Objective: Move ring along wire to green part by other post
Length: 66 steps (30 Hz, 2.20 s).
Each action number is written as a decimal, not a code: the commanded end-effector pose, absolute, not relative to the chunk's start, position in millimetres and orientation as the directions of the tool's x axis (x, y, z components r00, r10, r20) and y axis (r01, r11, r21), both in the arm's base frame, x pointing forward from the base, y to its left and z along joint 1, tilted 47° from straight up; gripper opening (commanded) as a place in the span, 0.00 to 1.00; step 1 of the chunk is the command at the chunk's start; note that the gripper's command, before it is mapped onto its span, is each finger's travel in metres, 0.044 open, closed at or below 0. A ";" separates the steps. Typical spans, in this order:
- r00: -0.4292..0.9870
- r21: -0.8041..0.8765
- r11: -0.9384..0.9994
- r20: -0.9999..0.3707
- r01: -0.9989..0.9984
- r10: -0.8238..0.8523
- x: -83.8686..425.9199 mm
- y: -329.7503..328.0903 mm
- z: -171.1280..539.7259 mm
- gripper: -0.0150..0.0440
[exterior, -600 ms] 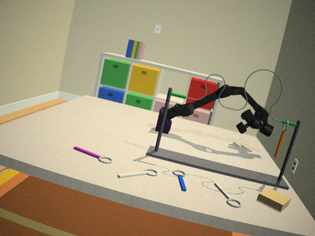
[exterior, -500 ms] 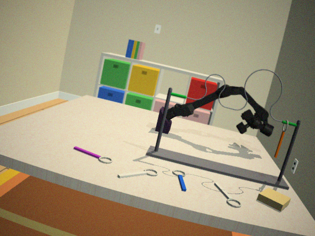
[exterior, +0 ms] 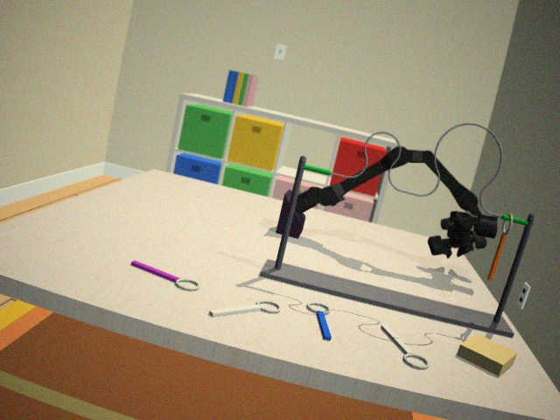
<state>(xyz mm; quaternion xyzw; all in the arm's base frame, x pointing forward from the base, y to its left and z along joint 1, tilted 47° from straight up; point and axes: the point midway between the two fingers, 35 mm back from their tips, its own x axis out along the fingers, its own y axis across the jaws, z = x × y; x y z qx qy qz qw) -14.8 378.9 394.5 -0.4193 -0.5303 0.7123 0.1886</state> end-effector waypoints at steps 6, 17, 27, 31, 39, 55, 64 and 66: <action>-0.111 -0.910 -0.367 -0.352 -0.192 0.929 97.7 394.5 410.9 0.53; 0.401 -0.809 0.056 -0.229 -0.586 0.887 220.0 390.4 422.4 0.53; 0.790 -0.487 0.656 -0.125 -0.576 0.600 289.5 360.6 422.0 0.53; 0.885 -0.298 0.836 -0.078 -0.460 0.459 305.8 345.9 423.3 0.53; 0.975 0.210 0.953 0.006 -0.219 0.223 314.0 339.5 424.9 0.53; 0.997 0.757 0.653 0.040 0.017 -0.072 306.6 329.3 413.5 0.53; 0.996 0.756 0.655 0.045 0.013 -0.072 349.9 289.6 448.4 0.53; 0.996 0.756 0.655 0.045 0.013 -0.072 350.2 289.7 448.5 0.53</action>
